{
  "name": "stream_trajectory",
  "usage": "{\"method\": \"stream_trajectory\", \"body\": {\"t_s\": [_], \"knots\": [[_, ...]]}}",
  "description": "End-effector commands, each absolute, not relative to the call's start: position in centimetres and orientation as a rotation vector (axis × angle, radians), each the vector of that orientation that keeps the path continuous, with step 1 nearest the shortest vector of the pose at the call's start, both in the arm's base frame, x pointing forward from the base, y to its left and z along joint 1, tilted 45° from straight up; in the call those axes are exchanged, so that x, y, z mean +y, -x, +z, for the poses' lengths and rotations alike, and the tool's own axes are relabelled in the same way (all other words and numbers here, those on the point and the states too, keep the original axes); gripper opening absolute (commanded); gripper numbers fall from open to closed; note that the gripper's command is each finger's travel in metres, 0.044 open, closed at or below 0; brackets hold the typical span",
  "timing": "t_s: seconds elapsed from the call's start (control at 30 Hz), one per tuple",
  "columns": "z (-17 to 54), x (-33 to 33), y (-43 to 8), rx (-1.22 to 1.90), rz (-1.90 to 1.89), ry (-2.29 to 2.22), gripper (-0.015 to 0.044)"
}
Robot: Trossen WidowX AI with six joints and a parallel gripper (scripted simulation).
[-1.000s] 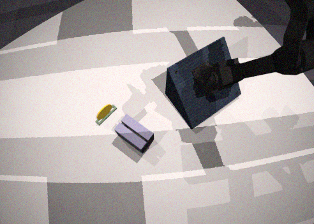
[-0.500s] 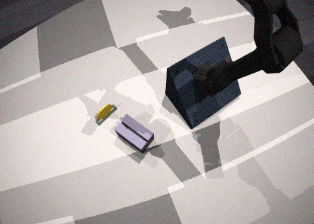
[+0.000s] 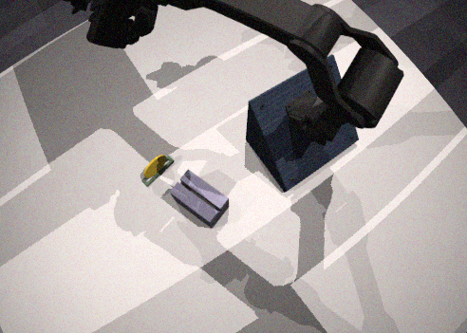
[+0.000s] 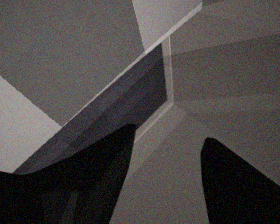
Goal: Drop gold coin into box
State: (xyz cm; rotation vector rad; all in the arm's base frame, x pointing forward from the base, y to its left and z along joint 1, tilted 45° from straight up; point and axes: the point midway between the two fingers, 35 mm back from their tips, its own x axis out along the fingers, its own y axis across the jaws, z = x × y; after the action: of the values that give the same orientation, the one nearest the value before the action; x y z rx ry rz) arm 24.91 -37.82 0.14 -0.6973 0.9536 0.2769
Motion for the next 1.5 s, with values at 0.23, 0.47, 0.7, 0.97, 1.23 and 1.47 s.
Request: {"method": "stream_trajectory", "body": {"t_s": [0.23,0.47,0.7,0.97,1.23,1.47], "knots": [[-3.2,-21.4,-30.5,1.092,0.587,-0.041,0.0161],[-3.2,-12.1,-30.4,1.343,0.705,-0.455,0.0161],[-3.2,-11.9,-30.2,1.351,0.707,-0.464,0.0161],[-5.8,-9.5,-30.3,1.35,0.708,-0.465,0.0161],[-7.0,-8.5,-30.3,1.349,0.708,-0.465,0.0161],[-7.6,-8.0,-30.4,1.351,0.707,-0.465,0.0161]]}}
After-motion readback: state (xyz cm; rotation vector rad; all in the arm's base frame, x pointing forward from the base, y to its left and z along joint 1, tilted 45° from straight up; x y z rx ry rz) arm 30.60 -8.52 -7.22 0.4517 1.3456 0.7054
